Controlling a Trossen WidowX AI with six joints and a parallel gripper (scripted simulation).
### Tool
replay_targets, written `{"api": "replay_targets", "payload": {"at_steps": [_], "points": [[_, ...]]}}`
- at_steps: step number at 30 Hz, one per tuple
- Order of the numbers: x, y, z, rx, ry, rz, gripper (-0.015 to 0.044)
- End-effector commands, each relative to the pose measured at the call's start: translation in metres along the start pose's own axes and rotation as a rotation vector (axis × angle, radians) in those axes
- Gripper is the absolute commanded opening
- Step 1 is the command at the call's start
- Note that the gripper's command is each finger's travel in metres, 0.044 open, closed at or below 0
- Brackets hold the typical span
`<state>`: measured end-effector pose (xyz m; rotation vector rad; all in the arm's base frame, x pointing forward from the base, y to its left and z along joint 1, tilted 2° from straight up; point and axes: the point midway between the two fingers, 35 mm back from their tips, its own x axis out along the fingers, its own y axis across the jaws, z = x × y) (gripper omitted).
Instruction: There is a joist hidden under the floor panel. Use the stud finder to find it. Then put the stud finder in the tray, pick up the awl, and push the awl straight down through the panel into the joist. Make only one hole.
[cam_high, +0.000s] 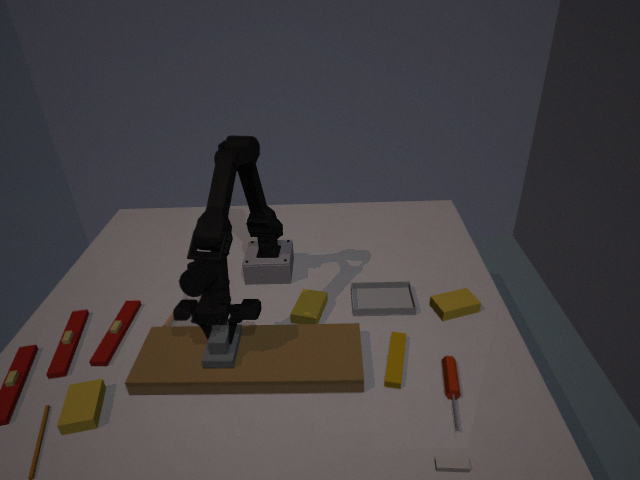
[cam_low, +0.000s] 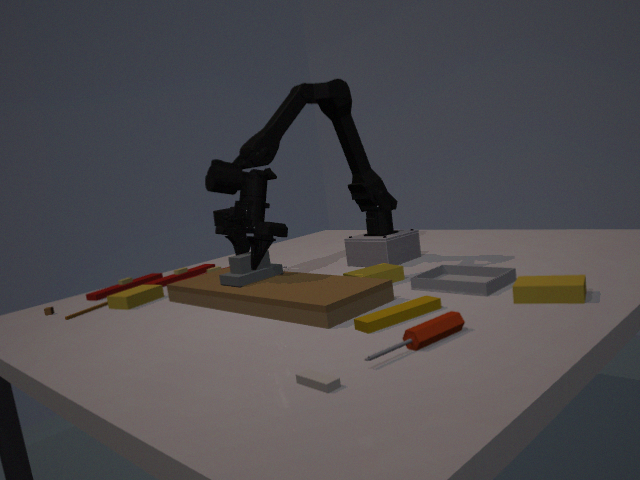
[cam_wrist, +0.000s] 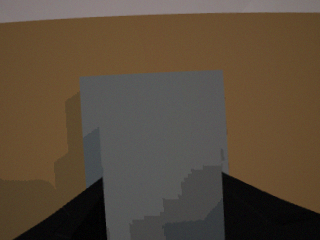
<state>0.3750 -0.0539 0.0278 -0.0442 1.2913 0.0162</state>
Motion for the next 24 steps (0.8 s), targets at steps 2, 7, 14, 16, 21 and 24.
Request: {"api": "replay_targets", "payload": {"at_steps": [2,7,14,16,21,24], "points": [[0.000,0.018,-0.001,-0.003,0.001,0.010,0.0000],[0.000,0.031,-0.001,-0.003,0.001,0.011,0.0000],[0.000,0.050,-0.001,-0.003,0.001,0.013,0.0000],[0.000,0.056,-0.001,-0.002,0.001,0.013,0.0000],[0.000,0.069,-0.001,-0.002,0.001,0.014,0.0000],[0.000,0.077,-0.001,-0.002,0.001,0.015,0.0000]]}}
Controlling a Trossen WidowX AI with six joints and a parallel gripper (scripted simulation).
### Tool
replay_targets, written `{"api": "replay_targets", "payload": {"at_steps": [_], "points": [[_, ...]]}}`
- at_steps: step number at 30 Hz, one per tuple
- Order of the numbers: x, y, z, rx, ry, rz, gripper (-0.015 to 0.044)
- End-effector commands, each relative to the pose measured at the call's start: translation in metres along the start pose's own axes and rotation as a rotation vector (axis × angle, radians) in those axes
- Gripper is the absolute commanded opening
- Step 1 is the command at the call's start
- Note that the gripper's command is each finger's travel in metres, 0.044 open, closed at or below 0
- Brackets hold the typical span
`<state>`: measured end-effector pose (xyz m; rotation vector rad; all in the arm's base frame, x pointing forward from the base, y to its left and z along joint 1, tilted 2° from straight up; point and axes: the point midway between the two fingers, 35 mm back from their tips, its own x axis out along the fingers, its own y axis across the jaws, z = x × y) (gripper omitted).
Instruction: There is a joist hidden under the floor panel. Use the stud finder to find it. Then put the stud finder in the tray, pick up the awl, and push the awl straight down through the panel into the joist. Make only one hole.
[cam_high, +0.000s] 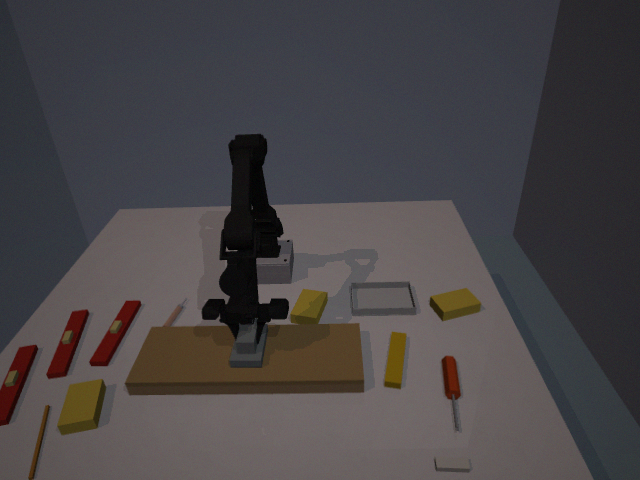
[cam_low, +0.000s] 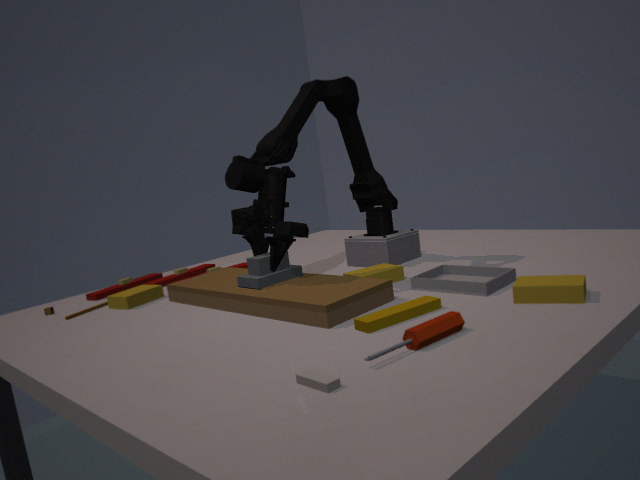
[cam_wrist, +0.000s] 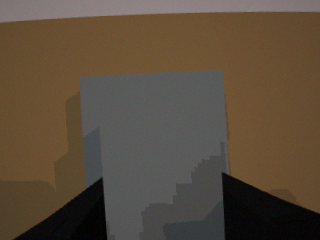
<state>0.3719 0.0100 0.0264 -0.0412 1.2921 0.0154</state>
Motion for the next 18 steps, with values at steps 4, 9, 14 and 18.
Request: {"api": "replay_targets", "payload": {"at_steps": [4,9,14,18], "points": [[0.000,0.024,0.000,-0.004,0.000,0.014,0.0000],[0.000,0.038,-0.001,-0.004,0.000,0.015,0.0000],[-0.001,0.051,-0.001,-0.004,0.000,0.017,0.0000],[-0.001,0.062,-0.001,-0.004,0.000,0.017,0.0000]]}}
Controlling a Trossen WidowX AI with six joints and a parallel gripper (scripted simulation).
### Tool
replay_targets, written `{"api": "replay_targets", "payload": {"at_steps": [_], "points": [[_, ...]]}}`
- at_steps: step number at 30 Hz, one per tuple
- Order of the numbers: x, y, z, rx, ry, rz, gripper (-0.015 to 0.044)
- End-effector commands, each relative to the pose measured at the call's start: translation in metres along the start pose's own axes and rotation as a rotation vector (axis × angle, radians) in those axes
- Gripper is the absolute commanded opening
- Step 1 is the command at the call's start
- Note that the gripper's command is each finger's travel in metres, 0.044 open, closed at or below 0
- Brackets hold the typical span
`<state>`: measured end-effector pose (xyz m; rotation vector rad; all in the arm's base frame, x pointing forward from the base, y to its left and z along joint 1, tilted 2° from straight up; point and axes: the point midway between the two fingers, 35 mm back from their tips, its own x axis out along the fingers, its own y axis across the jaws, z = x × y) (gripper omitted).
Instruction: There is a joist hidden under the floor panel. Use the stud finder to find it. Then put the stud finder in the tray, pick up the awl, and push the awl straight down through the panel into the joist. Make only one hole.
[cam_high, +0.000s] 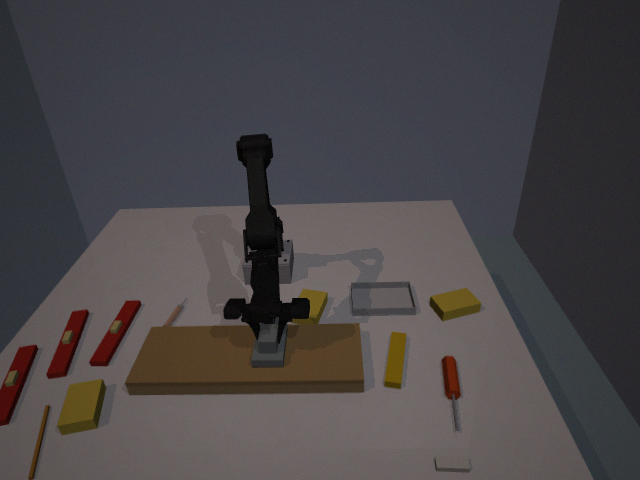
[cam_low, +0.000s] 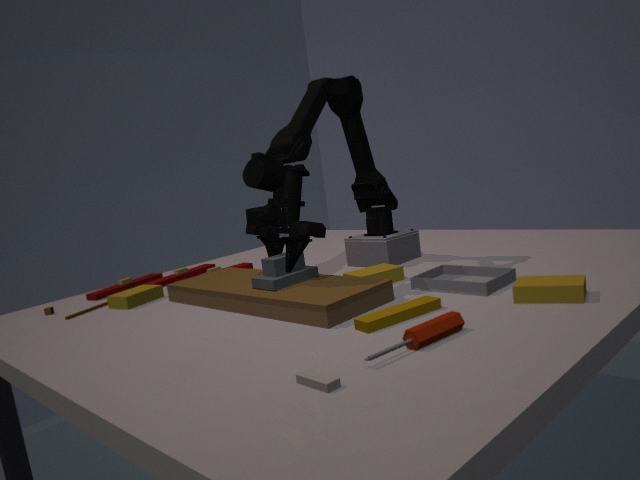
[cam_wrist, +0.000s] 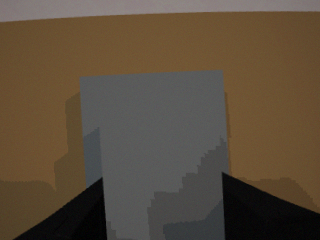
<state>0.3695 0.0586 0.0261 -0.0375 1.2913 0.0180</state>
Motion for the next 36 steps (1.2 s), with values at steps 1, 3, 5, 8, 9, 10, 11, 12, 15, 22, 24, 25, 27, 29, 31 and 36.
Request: {"api": "replay_targets", "payload": {"at_steps": [1,3,5,8,9,10,11,12,15,22,24,25,27,29,31,36], "points": [[0.000,0.016,0.000,-0.005,0.001,0.014,0.0000],[0.000,0.022,0.000,-0.005,0.001,0.014,0.0000],[0.000,0.027,0.000,-0.005,0.001,0.014,0.0000],[0.000,0.035,0.000,-0.004,0.001,0.015,0.0000],[0.000,0.038,0.000,-0.004,0.001,0.015,0.0000],[0.000,0.040,0.000,-0.004,0.001,0.016,0.0000],[0.000,0.043,0.000,-0.004,0.001,0.016,0.0000],[0.000,0.046,0.000,-0.004,0.001,0.016,0.0000],[-0.001,0.054,0.000,-0.004,0.001,0.017,0.0000],[-0.001,0.073,0.000,-0.004,0.001,0.018,0.0000],[-0.001,0.078,0.000,-0.004,0.001,0.019,0.0000],[-0.001,0.081,0.000,-0.004,0.001,0.019,0.0000],[-0.001,0.086,-0.001,-0.003,0.001,0.019,0.0000],[-0.001,0.092,-0.001,-0.003,0.001,0.020,0.0000],[-0.002,0.097,-0.001,-0.003,0.001,0.020,0.0000],[-0.002,0.111,-0.001,-0.003,0.001,0.021,0.0000]]}}
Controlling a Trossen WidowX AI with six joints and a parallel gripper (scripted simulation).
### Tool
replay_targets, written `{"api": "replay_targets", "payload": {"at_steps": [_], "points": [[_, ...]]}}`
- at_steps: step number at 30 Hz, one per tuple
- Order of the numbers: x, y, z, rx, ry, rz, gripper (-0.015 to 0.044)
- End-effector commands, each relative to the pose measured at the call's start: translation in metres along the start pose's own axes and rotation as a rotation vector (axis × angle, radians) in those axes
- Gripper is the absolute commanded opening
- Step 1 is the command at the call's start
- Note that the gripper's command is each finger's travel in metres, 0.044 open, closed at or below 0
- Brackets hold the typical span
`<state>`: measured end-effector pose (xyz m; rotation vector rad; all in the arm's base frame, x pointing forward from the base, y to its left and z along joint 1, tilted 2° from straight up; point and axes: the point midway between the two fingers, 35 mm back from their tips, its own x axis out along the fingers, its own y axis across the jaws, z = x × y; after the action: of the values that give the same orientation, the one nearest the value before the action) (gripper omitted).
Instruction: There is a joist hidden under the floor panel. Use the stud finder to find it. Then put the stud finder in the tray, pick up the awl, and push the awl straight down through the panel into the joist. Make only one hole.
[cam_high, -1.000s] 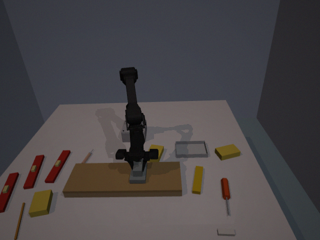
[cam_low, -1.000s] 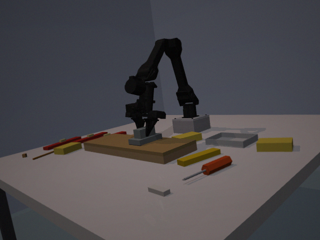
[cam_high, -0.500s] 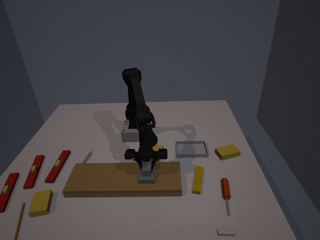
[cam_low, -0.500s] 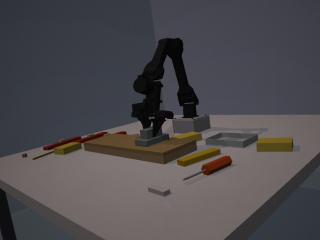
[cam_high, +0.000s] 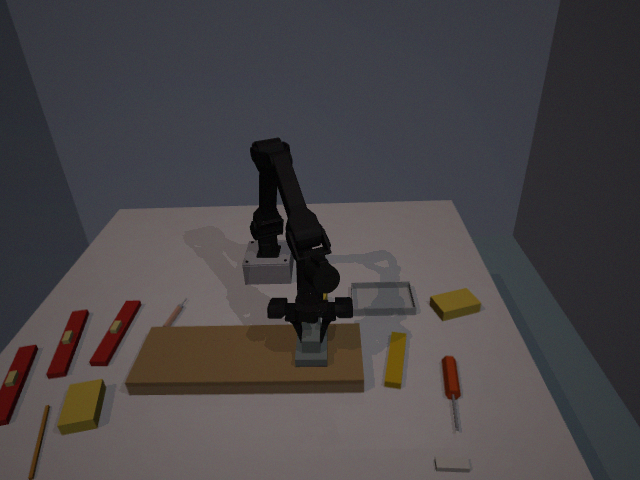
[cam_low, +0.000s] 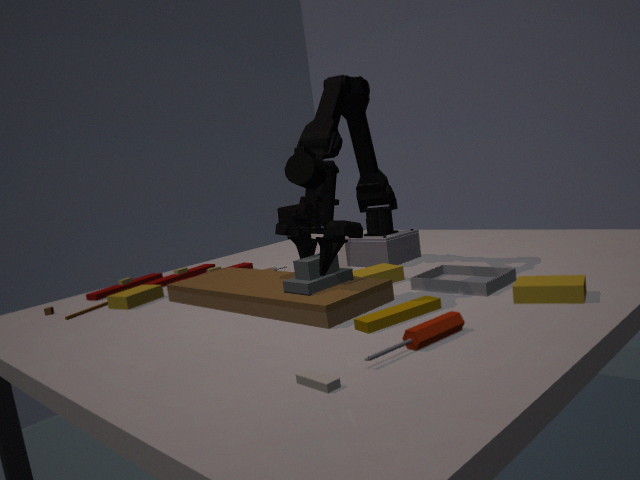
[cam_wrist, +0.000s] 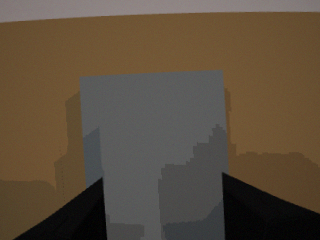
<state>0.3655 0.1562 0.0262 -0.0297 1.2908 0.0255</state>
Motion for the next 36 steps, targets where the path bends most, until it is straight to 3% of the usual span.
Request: {"api": "replay_targets", "payload": {"at_steps": [1,16,36], "points": [[0.000,0.016,-0.001,-0.004,0.002,0.011,0.0000],[-0.001,0.054,-0.001,-0.004,0.002,0.014,0.0000],[0.000,0.036,-0.001,-0.004,0.002,0.013,0.0000]]}}
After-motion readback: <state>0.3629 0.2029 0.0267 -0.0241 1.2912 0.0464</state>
